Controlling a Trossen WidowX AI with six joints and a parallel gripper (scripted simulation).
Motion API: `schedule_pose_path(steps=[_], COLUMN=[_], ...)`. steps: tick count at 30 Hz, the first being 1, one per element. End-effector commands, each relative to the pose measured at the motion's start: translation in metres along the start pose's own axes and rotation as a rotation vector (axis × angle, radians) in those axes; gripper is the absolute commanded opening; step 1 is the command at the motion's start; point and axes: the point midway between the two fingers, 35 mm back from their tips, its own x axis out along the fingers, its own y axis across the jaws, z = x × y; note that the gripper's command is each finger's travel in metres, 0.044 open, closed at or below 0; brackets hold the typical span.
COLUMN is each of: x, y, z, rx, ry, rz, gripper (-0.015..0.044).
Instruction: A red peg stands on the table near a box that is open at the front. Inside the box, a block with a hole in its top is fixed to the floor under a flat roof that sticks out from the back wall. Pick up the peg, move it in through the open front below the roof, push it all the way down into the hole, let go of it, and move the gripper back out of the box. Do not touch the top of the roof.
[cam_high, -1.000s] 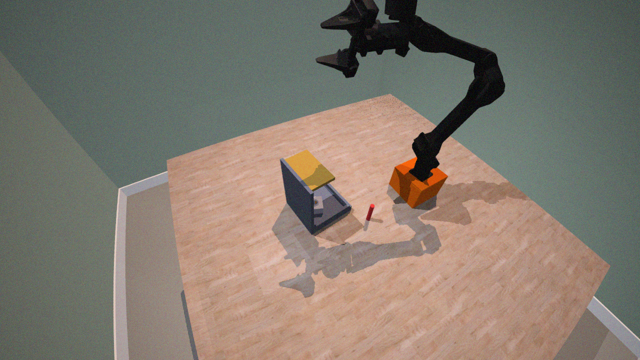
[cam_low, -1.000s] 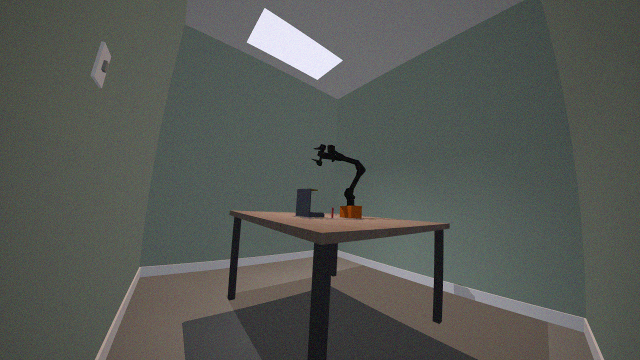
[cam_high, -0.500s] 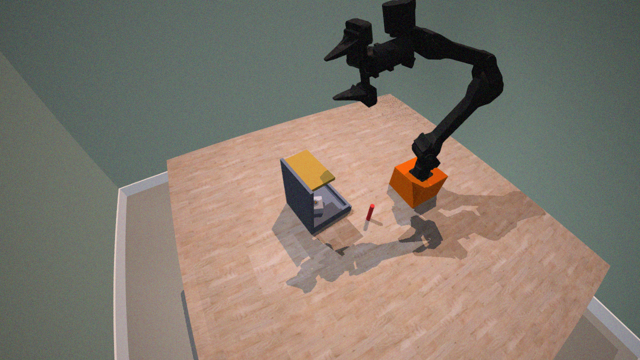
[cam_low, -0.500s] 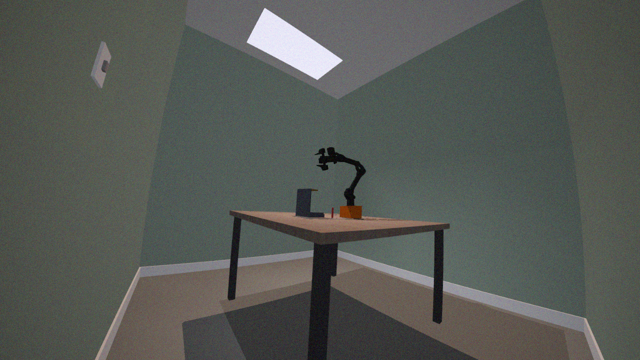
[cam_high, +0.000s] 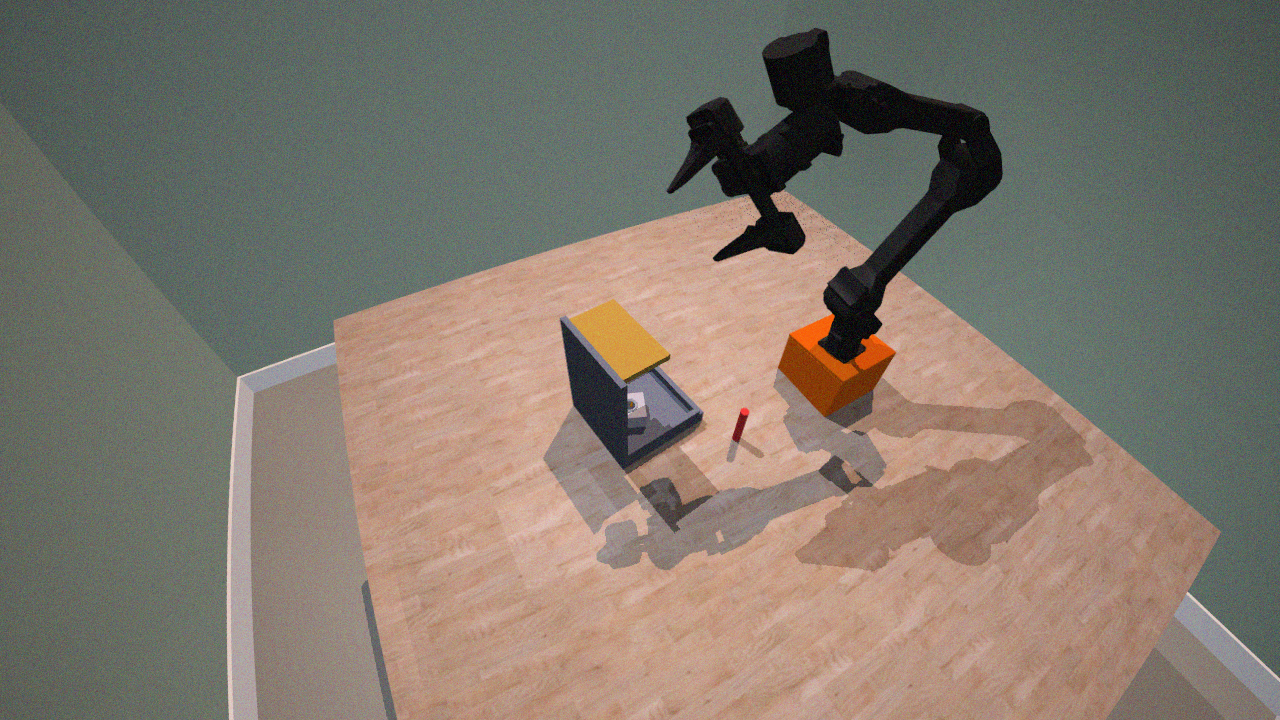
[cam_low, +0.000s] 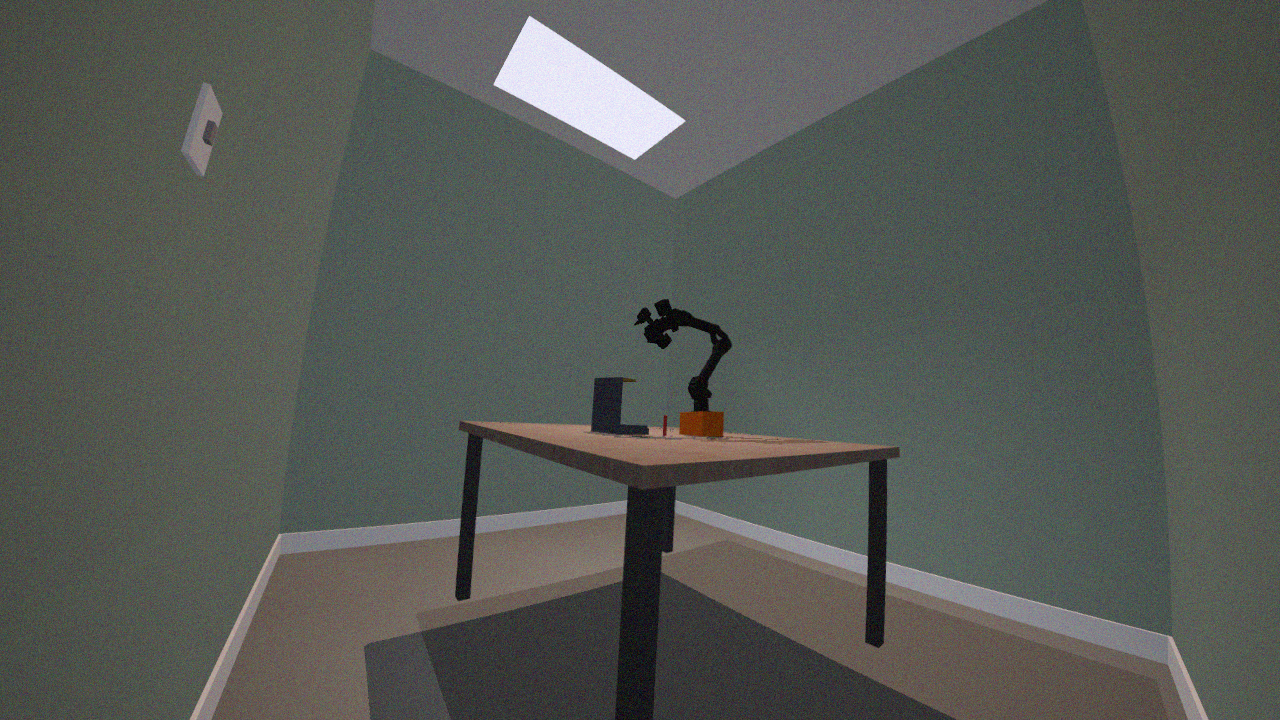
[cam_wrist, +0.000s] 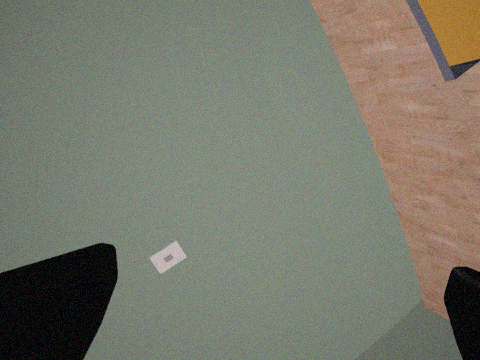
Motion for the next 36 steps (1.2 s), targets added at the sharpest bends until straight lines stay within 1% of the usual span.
schedule_pose_path(steps=[1, 13, 25, 33, 36], x=[0.000, -0.002, -0.011, -0.011, -0.004], y=[-0.019, -0.073, -0.124, -0.127, -0.132], z=[-0.003, -0.007, -0.009, -0.008, -0.005], rx=[0.134, 0.476, 0.791, 0.808, 0.807], ry=[-0.002, -0.051, -0.172, -0.180, -0.180], rz=[-0.063, -0.246, -0.408, -0.416, -0.416], gripper=[0.0440, 0.0440, 0.0440, 0.0440, 0.0440])
